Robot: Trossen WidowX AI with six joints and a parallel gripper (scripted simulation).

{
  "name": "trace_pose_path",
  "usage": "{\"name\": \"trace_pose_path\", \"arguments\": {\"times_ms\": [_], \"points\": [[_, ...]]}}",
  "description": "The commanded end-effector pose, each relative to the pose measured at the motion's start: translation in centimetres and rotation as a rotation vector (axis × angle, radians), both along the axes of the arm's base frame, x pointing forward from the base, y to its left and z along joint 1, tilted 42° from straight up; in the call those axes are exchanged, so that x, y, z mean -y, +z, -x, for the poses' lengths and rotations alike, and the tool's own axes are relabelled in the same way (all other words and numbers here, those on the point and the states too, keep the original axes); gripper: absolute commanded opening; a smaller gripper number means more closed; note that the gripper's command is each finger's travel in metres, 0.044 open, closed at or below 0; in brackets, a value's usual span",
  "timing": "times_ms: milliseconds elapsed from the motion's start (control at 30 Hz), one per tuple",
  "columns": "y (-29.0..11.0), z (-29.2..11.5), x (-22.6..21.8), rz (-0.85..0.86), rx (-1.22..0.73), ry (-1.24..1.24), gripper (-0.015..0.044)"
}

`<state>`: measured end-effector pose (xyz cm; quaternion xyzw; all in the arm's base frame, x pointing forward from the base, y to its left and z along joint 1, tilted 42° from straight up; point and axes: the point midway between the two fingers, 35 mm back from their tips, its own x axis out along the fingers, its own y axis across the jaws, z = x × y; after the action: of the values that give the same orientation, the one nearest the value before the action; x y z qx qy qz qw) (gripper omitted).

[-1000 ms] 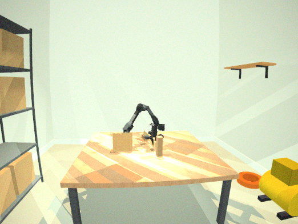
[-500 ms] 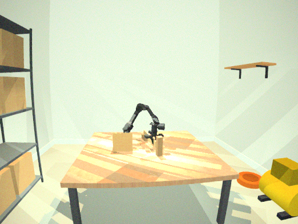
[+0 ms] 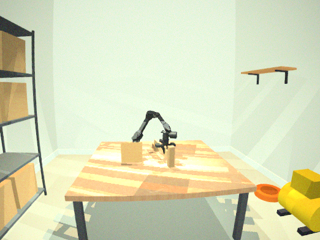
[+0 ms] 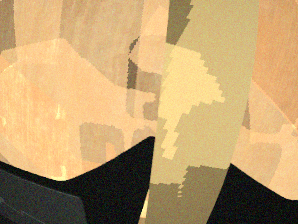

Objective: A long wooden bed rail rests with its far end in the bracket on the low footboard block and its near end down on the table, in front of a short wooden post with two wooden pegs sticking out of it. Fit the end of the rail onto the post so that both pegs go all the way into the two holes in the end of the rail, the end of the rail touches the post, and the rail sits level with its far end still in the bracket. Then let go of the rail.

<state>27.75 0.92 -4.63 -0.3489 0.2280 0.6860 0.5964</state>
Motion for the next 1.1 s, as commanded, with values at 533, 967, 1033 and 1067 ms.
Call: {"name": "trace_pose_path", "arguments": {"times_ms": [533,967,1033,1067], "points": [[-0.02,-0.06,0.0,-0.002,0.005,-0.003,0.0],[-0.03,-0.03,0.0,-0.002,0.005,-0.003,0.0],[-0.06,-0.02,-0.03,-0.002,0.005,-0.003,0.0],[-0.07,-0.02,-0.04,-0.002,0.005,-0.003,0.0]]}}
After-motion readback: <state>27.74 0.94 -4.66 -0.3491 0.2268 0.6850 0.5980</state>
